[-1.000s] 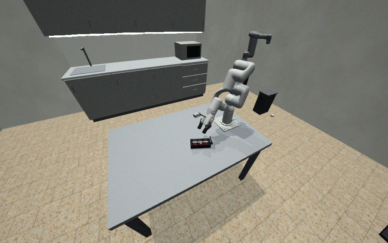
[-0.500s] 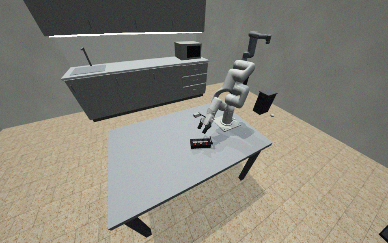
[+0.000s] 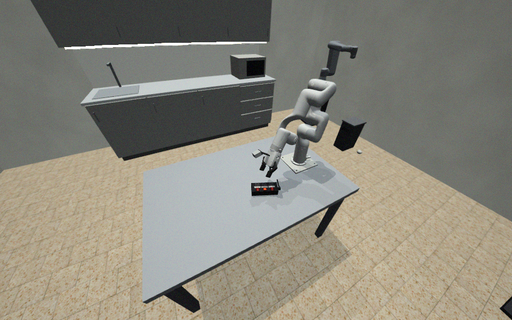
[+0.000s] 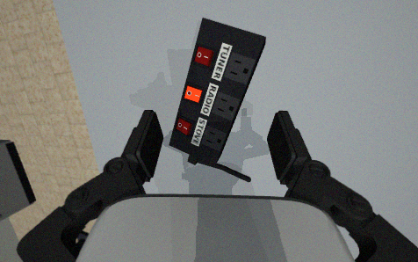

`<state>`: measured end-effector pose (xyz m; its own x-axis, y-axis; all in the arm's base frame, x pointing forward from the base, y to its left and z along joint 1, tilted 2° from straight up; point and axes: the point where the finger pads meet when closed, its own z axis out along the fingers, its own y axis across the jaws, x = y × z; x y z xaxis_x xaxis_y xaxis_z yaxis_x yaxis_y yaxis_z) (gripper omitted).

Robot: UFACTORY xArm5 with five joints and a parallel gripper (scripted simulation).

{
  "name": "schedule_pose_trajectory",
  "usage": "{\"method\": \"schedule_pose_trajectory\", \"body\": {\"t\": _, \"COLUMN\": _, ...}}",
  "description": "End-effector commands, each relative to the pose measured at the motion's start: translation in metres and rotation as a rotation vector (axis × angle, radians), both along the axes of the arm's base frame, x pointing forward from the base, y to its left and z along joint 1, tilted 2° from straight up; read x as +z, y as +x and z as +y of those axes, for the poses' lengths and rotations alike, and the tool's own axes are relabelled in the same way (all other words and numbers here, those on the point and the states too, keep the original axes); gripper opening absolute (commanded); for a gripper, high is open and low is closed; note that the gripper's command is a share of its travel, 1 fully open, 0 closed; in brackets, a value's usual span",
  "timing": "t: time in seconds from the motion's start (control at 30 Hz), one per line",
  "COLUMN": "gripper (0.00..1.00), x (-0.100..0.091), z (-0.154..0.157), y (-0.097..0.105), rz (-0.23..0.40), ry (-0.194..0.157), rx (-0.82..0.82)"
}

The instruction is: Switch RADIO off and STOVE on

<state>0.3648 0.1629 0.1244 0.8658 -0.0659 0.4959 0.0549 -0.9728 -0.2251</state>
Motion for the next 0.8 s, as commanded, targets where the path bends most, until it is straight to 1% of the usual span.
{"method": "schedule_pose_trajectory", "body": {"t": 0.0, "gripper": 1.00, "x": 0.000, "z": 0.006, "y": 0.008, "rz": 0.106, "ry": -0.060, "rx": 0.025}}
{"method": "schedule_pose_trajectory", "body": {"t": 0.03, "gripper": 1.00, "x": 0.000, "z": 0.006, "y": 0.008, "rz": 0.106, "ry": -0.060, "rx": 0.025}}
{"method": "schedule_pose_trajectory", "body": {"t": 0.07, "gripper": 1.00, "x": 0.001, "z": 0.007, "y": 0.009, "rz": 0.147, "ry": -0.083, "rx": 0.036}}
{"method": "schedule_pose_trajectory", "body": {"t": 0.1, "gripper": 1.00, "x": 0.001, "z": 0.007, "y": 0.009, "rz": 0.147, "ry": -0.083, "rx": 0.036}}
{"method": "schedule_pose_trajectory", "body": {"t": 0.13, "gripper": 1.00, "x": 0.003, "z": 0.009, "y": 0.009, "rz": 0.189, "ry": -0.106, "rx": 0.047}}
{"method": "schedule_pose_trajectory", "body": {"t": 0.2, "gripper": 1.00, "x": 0.003, "z": 0.009, "y": 0.009, "rz": 0.189, "ry": -0.106, "rx": 0.047}}
{"method": "schedule_pose_trajectory", "body": {"t": 0.23, "gripper": 1.00, "x": 0.006, "z": 0.010, "y": 0.009, "rz": 0.232, "ry": -0.129, "rx": 0.059}}
{"method": "schedule_pose_trajectory", "body": {"t": 0.27, "gripper": 1.00, "x": 0.006, "z": 0.010, "y": 0.009, "rz": 0.232, "ry": -0.129, "rx": 0.059}}
{"method": "schedule_pose_trajectory", "body": {"t": 0.3, "gripper": 1.00, "x": 0.009, "z": 0.011, "y": 0.008, "rz": 0.274, "ry": -0.152, "rx": 0.071}}
{"method": "schedule_pose_trajectory", "body": {"t": 0.37, "gripper": 1.00, "x": 0.009, "z": 0.011, "y": 0.008, "rz": 0.274, "ry": -0.152, "rx": 0.071}}
{"method": "schedule_pose_trajectory", "body": {"t": 0.4, "gripper": 1.00, "x": 0.013, "z": 0.011, "y": 0.007, "rz": 0.315, "ry": -0.174, "rx": 0.082}}
{"method": "schedule_pose_trajectory", "body": {"t": 0.43, "gripper": 1.00, "x": 0.013, "z": 0.011, "y": 0.007, "rz": 0.315, "ry": -0.174, "rx": 0.082}}
{"method": "schedule_pose_trajectory", "body": {"t": 0.47, "gripper": 1.00, "x": 0.018, "z": 0.011, "y": 0.005, "rz": 0.354, "ry": -0.194, "rx": 0.093}}
{"method": "schedule_pose_trajectory", "body": {"t": 0.5, "gripper": 1.00, "x": 0.018, "z": 0.011, "y": 0.005, "rz": 0.354, "ry": -0.194, "rx": 0.093}}
{"method": "schedule_pose_trajectory", "body": {"t": 0.53, "gripper": 1.00, "x": 0.023, "z": 0.011, "y": 0.003, "rz": 0.390, "ry": -0.213, "rx": 0.104}}
{"method": "schedule_pose_trajectory", "body": {"t": 0.57, "gripper": 1.00, "x": 0.023, "z": 0.011, "y": 0.003, "rz": 0.390, "ry": -0.213, "rx": 0.104}}
{"method": "schedule_pose_trajectory", "body": {"t": 0.6, "gripper": 1.00, "x": 0.027, "z": 0.011, "y": 0.001, "rz": 0.422, "ry": -0.229, "rx": 0.113}}
{"method": "schedule_pose_trajectory", "body": {"t": 0.63, "gripper": 1.00, "x": 0.027, "z": 0.011, "y": 0.001, "rz": 0.422, "ry": -0.229, "rx": 0.113}}
{"method": "schedule_pose_trajectory", "body": {"t": 0.7, "gripper": 1.00, "x": 0.035, "z": 0.010, "y": -0.003, "rz": 0.473, "ry": -0.254, "rx": 0.128}}
{"method": "schedule_pose_trajectory", "body": {"t": 0.77, "gripper": 1.00, "x": 0.035, "z": 0.010, "y": -0.003, "rz": 0.473, "ry": -0.254, "rx": 0.128}}
